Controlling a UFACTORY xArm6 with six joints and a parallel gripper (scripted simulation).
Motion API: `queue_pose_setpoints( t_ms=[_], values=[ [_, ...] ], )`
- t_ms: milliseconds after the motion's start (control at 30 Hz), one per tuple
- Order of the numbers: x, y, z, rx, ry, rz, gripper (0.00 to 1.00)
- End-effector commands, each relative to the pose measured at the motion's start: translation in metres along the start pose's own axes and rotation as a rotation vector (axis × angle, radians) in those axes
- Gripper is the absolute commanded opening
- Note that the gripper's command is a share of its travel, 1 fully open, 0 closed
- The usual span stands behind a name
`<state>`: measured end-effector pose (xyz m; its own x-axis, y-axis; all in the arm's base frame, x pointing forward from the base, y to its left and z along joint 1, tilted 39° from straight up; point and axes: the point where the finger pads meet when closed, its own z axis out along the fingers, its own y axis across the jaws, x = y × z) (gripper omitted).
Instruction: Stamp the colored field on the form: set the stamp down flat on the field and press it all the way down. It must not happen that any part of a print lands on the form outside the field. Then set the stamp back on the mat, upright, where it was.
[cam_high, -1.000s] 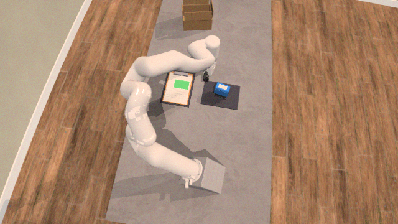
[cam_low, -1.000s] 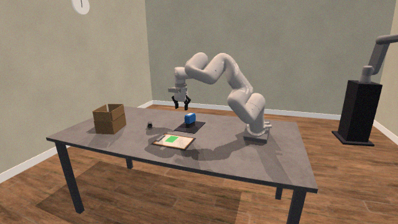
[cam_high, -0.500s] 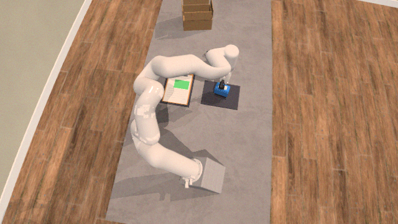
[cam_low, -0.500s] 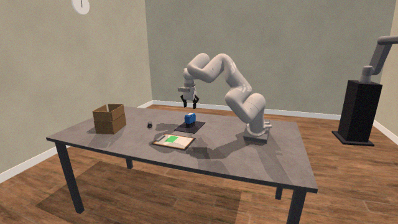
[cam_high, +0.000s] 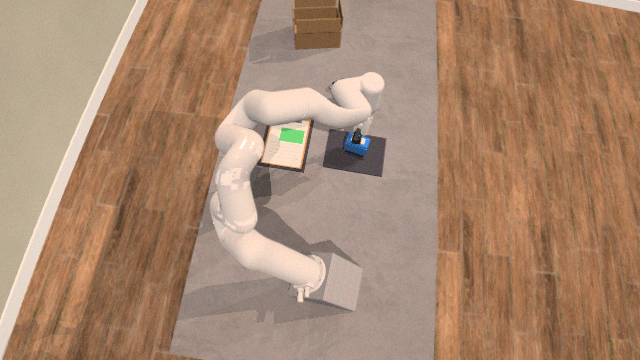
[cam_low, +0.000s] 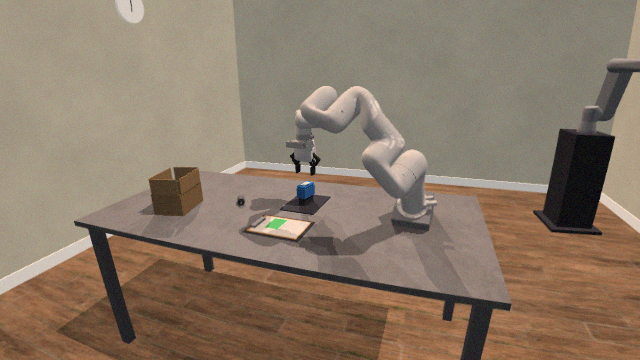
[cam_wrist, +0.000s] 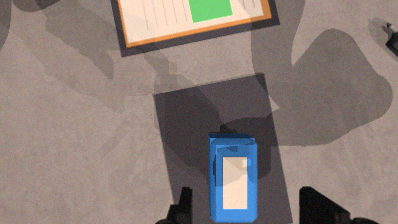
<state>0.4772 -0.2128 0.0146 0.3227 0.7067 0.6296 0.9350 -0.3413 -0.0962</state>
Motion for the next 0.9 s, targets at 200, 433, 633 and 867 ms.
queue_pose_setpoints(
  t_ms=[200,433,633,867],
  values=[
    [0.0,0.001,0.024,-0.003,-0.001,-0.001,0.91],
    [0.0,0.001,0.047,-0.003,-0.001,-0.001,0.91],
    [0.0,0.001,0.075,-0.003,-0.001,-0.001,0.91],
    [0.0,0.001,0.09,-0.003,-0.001,-0.001,0.91]
  ],
)
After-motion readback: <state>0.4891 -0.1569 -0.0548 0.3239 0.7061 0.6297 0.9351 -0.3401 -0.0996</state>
